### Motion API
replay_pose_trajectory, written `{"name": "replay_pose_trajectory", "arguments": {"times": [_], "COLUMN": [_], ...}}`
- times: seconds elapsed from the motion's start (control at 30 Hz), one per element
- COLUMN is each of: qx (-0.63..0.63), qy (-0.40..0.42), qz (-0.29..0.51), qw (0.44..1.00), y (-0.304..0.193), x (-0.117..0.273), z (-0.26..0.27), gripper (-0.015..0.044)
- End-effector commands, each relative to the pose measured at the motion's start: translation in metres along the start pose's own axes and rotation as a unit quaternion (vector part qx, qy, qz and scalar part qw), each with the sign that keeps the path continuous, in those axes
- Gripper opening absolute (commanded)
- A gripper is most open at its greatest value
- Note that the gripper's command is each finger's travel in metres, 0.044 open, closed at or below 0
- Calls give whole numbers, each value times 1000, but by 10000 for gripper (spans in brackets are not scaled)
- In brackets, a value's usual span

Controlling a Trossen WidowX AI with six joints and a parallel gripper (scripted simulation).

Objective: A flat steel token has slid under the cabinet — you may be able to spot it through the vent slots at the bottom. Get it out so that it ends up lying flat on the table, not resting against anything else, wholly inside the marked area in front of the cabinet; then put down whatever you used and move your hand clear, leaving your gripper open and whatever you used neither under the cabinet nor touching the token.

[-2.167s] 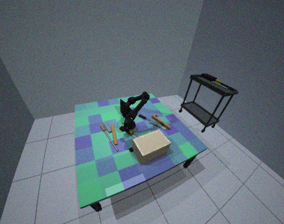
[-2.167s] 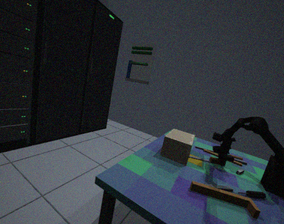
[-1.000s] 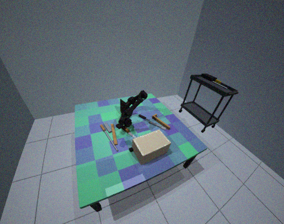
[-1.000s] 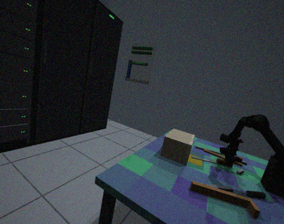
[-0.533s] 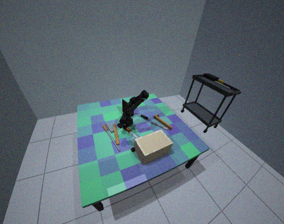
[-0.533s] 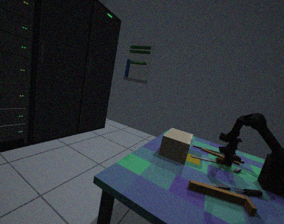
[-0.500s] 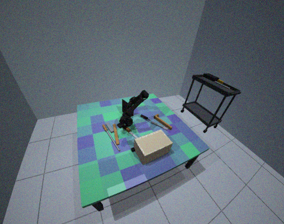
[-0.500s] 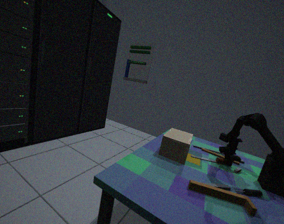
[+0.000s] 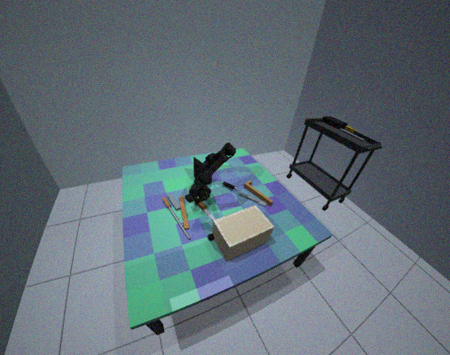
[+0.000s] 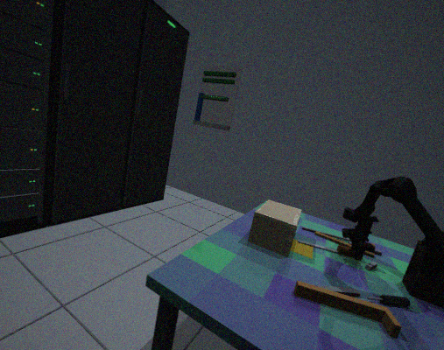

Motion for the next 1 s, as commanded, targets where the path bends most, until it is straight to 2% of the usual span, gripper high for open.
{"name": "replay_pose_trajectory", "arguments": {"times": [0.0,0.97], "qx": [-19,-135], "qy": [0,1], "qz": [-3,-3], "qw": [1000,991], "y": [-1,-1], "x": [1,1], "z": [-1,-1], "gripper": [0,0]}}
Point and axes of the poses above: the point midway between the two fingers, 35 mm back from their tips, its own x axis back along the fingers, its own z axis across the jaws, y = z × x, the point moved 8 cm from there along x, back along the fingers, and after that the axes turned 4 degrees about -x, right-handed, at the moved point
